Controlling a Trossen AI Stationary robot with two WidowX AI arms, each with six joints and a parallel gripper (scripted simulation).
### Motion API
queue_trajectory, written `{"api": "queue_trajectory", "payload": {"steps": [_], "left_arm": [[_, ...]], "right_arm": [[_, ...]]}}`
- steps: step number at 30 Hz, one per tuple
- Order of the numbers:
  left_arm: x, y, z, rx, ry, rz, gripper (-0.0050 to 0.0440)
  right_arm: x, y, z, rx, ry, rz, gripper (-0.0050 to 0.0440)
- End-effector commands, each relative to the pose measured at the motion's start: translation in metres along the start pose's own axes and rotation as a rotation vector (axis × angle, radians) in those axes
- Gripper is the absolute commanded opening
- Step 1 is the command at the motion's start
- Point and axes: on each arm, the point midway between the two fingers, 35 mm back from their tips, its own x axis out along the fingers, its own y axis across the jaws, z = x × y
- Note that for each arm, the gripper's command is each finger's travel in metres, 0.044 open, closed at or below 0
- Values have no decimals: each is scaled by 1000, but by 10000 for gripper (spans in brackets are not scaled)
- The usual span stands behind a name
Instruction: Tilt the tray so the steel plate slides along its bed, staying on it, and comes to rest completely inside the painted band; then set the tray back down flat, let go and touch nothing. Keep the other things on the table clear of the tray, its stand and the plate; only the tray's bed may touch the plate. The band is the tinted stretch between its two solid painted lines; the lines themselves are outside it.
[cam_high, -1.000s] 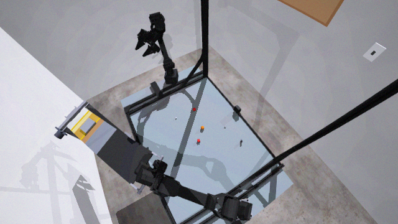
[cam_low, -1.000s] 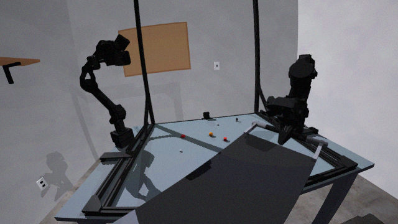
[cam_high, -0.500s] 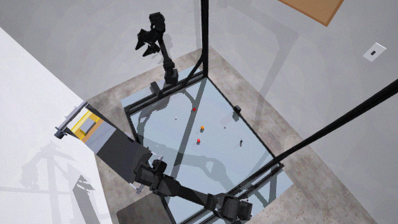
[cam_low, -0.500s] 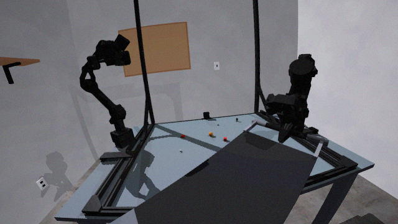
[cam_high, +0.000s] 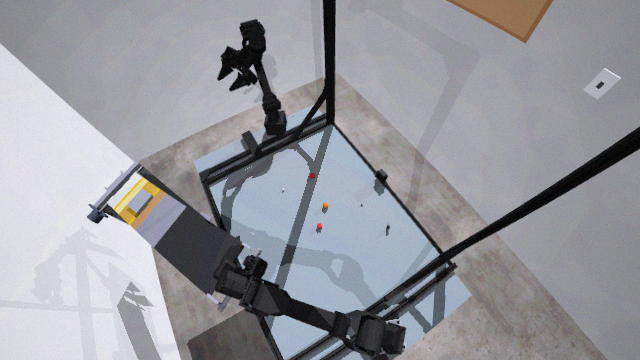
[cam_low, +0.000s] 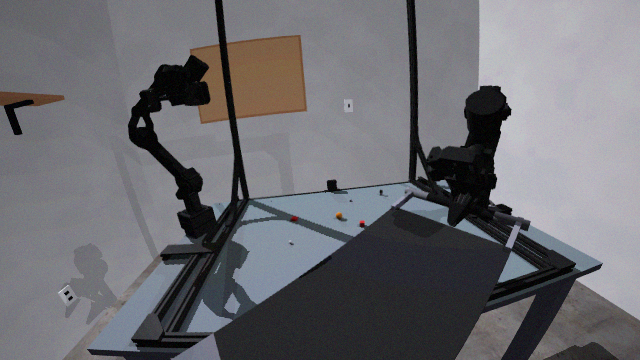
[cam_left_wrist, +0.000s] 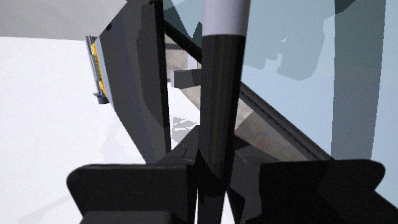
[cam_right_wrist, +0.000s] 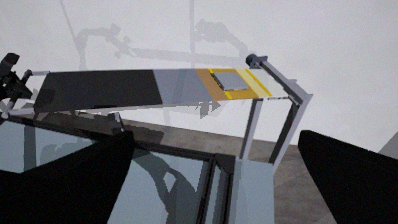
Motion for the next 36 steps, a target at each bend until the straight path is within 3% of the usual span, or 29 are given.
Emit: {"api": "queue_trajectory", "payload": {"steps": [1,4,5,9,24,36], "left_arm": [[-18,21,0,0,3,61,0],[-12,13,0,0,3,64,0],[6,-12,0,0,3,64,0],[11,-19,0,0,3,15,0],[15,-23,0,0,3,-22,0],[10,-17,0,0,3,-9,0]], "right_arm": [[0,0,0,1,-2,-1,440],[0,0,0,1,-2,-1,440],[0,0,0,1,-2,-1,440],[0,0,0,1,-2,-1,440],[0,0,0,1,-2,-1,440],[0,0,0,1,-2,-1,440]]}}
